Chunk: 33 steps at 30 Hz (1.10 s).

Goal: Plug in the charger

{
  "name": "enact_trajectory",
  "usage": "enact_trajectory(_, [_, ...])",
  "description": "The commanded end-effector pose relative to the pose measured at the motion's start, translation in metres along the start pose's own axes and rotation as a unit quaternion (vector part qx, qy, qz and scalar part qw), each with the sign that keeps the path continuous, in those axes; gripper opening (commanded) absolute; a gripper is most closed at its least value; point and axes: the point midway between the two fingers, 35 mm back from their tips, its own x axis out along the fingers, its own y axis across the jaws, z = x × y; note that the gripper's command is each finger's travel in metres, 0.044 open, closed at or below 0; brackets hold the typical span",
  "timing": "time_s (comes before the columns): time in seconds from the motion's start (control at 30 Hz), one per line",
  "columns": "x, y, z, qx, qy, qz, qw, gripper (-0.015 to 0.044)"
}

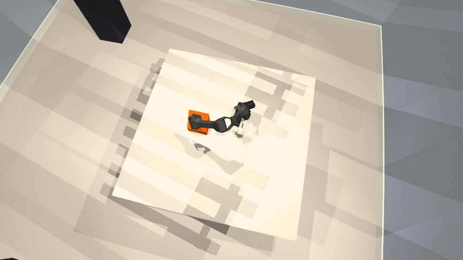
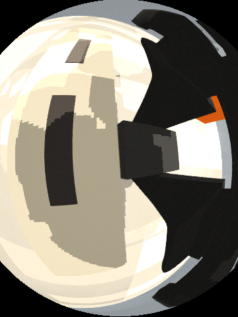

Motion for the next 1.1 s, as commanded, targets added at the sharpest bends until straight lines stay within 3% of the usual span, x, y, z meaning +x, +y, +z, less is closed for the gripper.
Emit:
enact_trajectory(0.0, [-0.0002, -0.0002, -0.0019, -0.002, -0.003, -0.001, 1.0, 0.0])
enact_trajectory(1.07, [0.0002, -0.0001, -0.0078, -0.002, -0.003, -0.001, 1.0, 0.0])
